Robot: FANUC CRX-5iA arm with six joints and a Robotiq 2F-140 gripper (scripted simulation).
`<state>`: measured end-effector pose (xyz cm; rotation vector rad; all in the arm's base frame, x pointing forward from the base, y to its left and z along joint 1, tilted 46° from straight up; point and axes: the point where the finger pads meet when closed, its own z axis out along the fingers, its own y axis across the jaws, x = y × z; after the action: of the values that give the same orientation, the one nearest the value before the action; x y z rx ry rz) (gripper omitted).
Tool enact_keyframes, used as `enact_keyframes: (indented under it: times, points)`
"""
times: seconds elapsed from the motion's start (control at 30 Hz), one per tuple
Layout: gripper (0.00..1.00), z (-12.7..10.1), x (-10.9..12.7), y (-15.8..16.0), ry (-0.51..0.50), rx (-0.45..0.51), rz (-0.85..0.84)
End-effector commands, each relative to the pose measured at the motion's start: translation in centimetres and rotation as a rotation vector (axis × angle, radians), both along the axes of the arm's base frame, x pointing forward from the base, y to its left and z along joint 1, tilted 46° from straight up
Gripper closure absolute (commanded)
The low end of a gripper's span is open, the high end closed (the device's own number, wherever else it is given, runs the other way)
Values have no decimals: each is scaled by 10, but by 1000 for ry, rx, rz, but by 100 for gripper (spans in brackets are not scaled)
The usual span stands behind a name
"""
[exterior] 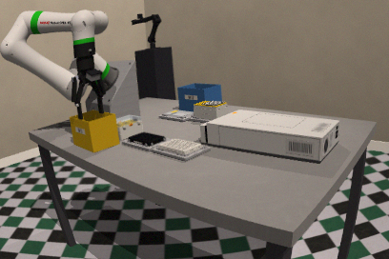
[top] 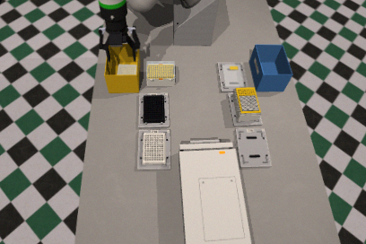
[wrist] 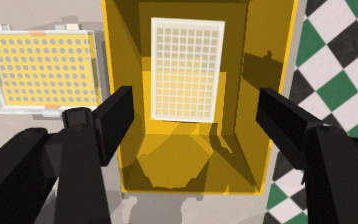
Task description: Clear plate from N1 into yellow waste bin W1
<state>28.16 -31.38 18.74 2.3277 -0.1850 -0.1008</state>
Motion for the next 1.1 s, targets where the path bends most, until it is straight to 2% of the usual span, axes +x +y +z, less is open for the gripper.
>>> enact_keyframes:
  times: [0.0, 0.73, 1.07]
  points:
    - [30, 4, 1, 4, -1, -1, 1]
    - [30, 17, 4, 18, -1, -1, 1]
    - [30, 2, 19, 41, -1, 0, 1]
